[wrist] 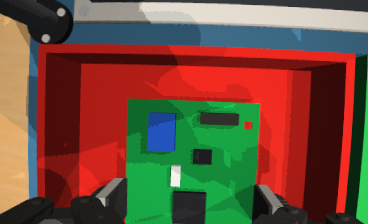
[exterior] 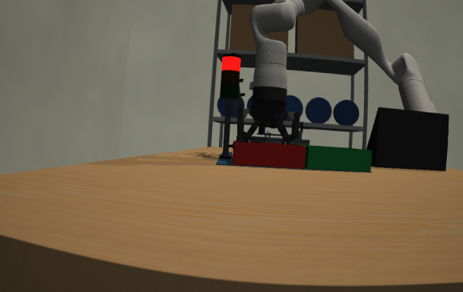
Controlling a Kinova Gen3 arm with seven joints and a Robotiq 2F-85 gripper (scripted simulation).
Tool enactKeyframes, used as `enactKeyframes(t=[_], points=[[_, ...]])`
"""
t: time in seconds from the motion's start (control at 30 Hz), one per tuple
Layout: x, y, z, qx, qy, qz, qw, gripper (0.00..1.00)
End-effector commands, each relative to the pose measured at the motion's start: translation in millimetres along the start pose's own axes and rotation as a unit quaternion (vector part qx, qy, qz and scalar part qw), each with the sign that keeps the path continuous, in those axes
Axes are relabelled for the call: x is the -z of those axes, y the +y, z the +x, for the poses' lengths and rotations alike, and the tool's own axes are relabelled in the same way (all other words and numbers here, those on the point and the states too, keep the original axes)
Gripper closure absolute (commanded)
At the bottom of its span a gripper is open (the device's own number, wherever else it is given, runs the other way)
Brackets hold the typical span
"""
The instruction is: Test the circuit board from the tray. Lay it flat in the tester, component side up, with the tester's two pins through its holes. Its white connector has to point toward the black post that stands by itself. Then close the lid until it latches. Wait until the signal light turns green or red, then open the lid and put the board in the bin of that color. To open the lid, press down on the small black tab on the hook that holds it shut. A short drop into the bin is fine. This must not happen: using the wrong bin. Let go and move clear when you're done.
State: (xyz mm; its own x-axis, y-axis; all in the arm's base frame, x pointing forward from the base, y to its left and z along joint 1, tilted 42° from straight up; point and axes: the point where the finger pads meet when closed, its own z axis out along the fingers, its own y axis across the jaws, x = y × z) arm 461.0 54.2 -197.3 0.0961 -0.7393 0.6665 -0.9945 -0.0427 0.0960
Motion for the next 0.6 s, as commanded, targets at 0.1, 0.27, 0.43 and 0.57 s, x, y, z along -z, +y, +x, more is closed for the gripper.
enactKeyframes(t=[0.1,0.27,0.43,0.57], points=[[1.3,-0.7,-0.4,0.000,-0.001,0.001,1.000,0.23],[0.8,-0.7,-0.4,0.000,-0.001,0.001,1.000,0.23],[0.1,-0.7,-0.4,0.000,-0.001,0.001,1.000,0.23],[-0.2,-0.7,-0.4,0.000,-0.001,0.001,1.000,0.23]])
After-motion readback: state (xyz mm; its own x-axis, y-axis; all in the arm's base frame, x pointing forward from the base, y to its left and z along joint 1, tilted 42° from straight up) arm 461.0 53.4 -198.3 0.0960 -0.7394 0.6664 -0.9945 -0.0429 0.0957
